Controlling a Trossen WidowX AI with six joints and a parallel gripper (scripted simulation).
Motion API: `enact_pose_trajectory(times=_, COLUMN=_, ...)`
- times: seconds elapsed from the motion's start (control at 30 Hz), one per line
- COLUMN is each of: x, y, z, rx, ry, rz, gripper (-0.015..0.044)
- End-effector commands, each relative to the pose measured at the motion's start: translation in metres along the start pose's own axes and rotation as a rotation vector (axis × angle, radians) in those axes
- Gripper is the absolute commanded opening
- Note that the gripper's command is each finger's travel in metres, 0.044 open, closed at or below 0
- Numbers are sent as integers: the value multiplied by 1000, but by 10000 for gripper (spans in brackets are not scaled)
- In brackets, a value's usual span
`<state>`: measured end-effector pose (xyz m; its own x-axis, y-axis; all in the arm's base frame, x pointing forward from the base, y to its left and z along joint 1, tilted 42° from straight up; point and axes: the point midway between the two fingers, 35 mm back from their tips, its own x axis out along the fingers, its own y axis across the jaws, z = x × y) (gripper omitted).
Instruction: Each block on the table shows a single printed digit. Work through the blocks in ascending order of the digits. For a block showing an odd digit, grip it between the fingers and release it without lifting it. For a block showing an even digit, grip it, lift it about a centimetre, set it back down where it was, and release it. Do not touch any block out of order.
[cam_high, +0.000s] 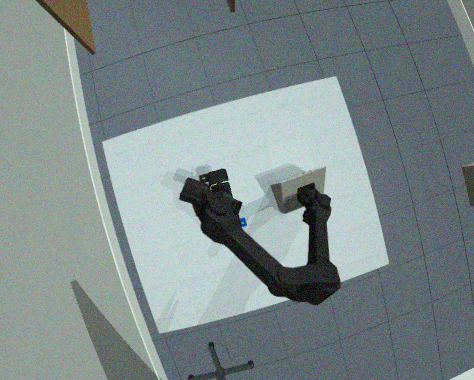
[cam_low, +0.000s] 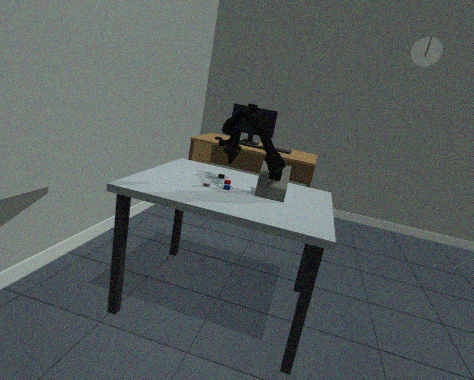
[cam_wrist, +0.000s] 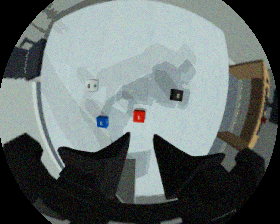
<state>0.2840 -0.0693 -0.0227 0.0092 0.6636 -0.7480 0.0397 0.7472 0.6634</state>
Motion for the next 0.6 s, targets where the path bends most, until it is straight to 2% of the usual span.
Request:
enact_pose_trajectory(times=0.0, x=-2, y=3, z=-1, rx=-11, ry=17, rz=0, gripper=120)
enact_pose_trajectory(times=0.27, x=-3, y=-2, z=4, rx=-12, ry=17, rz=0, gripper=120)
enact_pose_trajectory(times=0.57, x=-7, y=-72, z=63, rx=-15, ry=13, rz=-5, gripper=120)
